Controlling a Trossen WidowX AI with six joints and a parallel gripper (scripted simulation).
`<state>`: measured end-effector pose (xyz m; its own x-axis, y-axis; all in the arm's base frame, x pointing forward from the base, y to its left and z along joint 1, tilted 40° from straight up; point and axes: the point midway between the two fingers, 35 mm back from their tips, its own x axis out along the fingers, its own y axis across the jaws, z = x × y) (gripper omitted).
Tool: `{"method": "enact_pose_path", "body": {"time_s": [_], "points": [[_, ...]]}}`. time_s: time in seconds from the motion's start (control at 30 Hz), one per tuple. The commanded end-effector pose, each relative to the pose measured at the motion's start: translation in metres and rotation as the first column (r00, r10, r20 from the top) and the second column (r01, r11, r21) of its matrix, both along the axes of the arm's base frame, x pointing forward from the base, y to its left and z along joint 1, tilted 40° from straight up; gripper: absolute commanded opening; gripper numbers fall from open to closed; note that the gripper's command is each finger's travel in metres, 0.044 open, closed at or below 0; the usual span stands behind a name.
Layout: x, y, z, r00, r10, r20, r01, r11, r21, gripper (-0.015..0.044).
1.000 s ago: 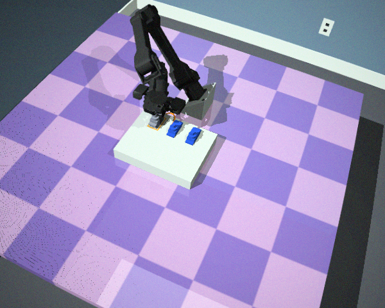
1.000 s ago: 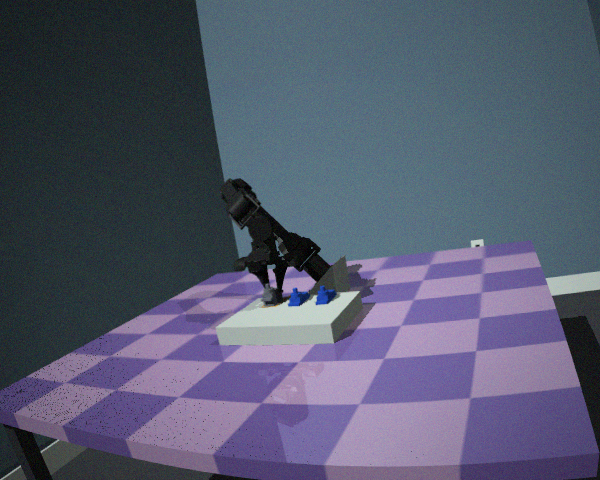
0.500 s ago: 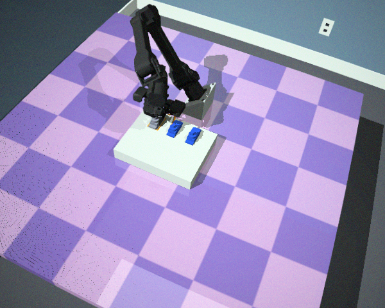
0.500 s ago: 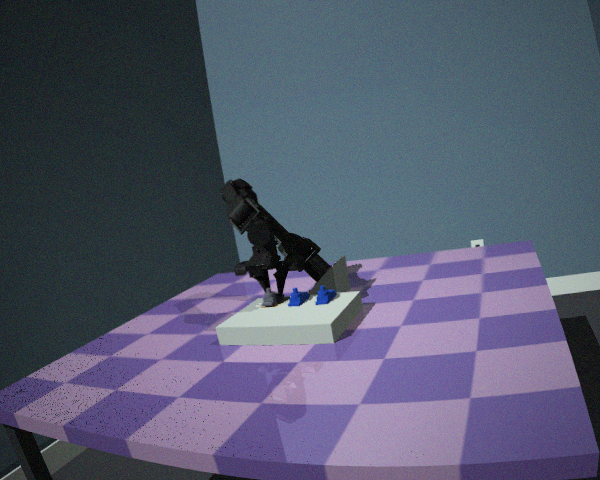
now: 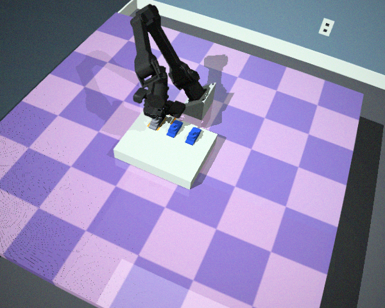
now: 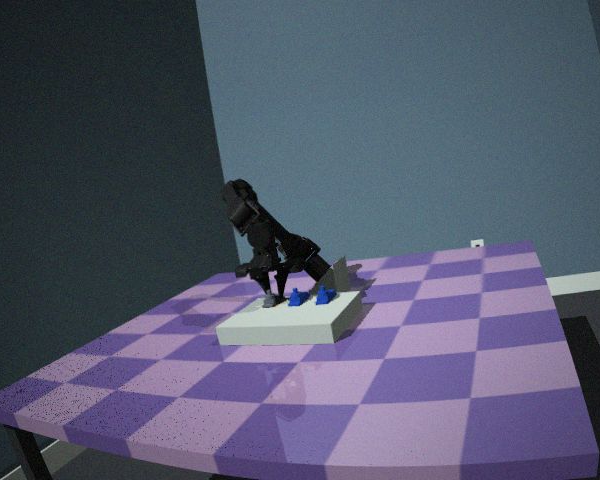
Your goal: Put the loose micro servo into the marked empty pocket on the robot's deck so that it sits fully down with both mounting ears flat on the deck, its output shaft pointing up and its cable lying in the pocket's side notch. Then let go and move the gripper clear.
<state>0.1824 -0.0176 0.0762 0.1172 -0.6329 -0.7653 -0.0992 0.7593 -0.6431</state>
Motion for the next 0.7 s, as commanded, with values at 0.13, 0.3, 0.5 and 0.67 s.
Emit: {"method": "enact_pose_path", "body": {"time_s": [0.13, 0.3, 0.5, 0.67], "points": [[-0.002, 0.012, 0.013, 1.0, 0.003, -0.002, -0.003, 1.0, 0.0, 0.0187], [-0.005, 0.022, 0.026, 1.0, 0.003, -0.002, -0.003, 1.0, -0.001, 0.0187], [0.0, 0.023, 0.027, 1.0, 0.008, -0.003, -0.008, 1.0, -0.004, 0.024], [0.029, 0.04, 0.046, 1.0, 0.007, -0.001, -0.007, 1.0, -0.002, 0.0371]]}}
